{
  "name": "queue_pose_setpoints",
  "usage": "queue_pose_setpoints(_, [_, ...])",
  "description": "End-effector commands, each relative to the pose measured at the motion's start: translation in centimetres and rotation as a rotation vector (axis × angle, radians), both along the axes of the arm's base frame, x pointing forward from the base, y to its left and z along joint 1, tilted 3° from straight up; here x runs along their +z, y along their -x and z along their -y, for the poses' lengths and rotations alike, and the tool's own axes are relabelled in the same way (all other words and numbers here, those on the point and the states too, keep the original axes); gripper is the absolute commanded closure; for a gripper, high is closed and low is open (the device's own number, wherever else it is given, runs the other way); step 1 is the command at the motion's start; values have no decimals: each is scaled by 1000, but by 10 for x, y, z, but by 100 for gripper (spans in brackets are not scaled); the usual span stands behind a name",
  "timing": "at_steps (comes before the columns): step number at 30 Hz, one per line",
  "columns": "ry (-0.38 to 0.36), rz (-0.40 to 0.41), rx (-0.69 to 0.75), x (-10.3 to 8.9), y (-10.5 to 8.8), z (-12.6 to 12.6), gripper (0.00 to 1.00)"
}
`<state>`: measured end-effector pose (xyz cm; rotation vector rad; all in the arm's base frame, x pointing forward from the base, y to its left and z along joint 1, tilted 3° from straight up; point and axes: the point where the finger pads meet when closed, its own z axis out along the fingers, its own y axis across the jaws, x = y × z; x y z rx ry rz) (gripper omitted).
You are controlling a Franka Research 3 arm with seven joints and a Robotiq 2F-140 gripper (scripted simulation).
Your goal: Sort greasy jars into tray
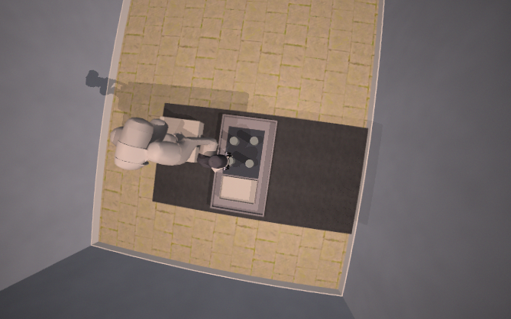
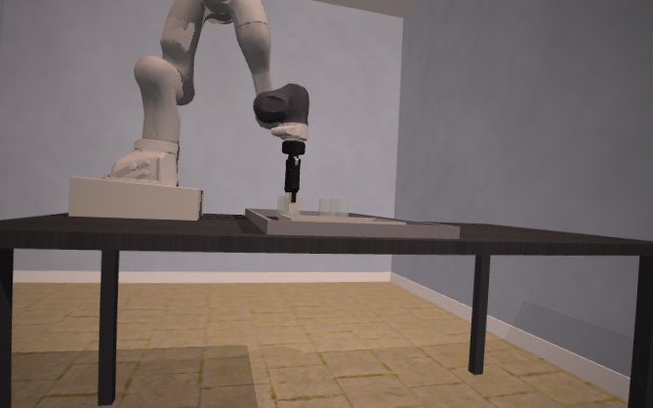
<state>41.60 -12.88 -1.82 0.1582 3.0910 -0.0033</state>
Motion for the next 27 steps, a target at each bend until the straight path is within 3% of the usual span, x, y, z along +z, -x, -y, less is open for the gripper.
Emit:
queue_pose_setpoints(1, [1, 2, -4, 0, -1, 1, 53])
queue_pose_setpoints(27, [1, 2, -4, 0, -1, 1, 59])
